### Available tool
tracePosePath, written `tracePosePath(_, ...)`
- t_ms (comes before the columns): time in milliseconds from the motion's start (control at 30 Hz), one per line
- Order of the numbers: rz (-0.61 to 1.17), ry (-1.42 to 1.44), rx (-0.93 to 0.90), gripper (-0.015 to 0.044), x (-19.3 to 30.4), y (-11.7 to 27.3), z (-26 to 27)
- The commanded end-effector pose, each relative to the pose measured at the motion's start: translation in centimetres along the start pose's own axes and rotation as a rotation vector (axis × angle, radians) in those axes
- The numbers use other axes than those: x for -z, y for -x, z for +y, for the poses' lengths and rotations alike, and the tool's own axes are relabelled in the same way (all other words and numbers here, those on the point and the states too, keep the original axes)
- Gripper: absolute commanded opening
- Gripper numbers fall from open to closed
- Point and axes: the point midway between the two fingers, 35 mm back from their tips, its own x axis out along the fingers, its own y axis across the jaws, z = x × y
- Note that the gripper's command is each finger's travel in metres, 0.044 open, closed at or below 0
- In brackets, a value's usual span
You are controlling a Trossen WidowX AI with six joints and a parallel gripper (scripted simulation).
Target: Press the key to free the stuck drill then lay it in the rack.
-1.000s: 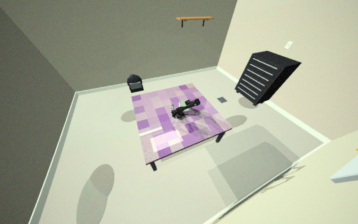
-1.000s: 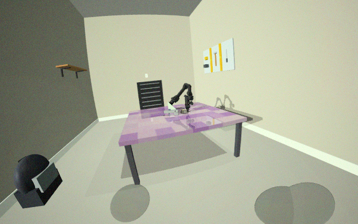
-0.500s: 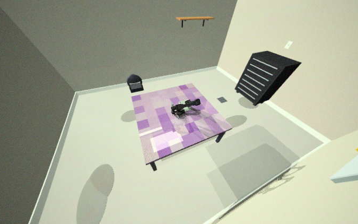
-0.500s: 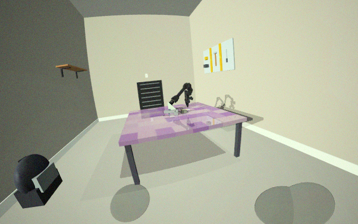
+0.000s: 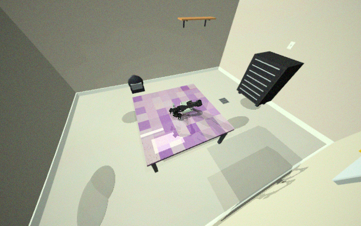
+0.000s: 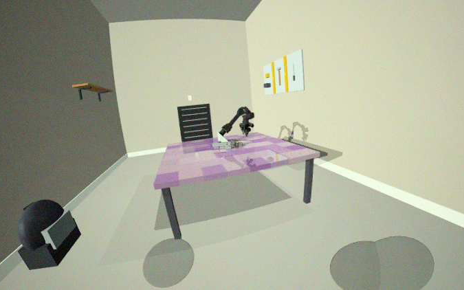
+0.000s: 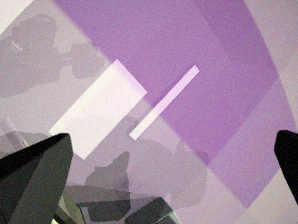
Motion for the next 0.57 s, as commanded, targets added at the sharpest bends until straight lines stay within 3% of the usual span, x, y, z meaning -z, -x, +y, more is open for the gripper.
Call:
tracePosePath(0,-0.157,-0.305,0.303,0.0440,-5.1,2.5,-5.6)
tracePosePath(267,-0.480,-0.648,0.537,0.0440,-10.7,7.5,-10.4)
tracePosePath(533,-0.962,-1.009,0.627,0.0440,-15.8,14.8,-13.4)
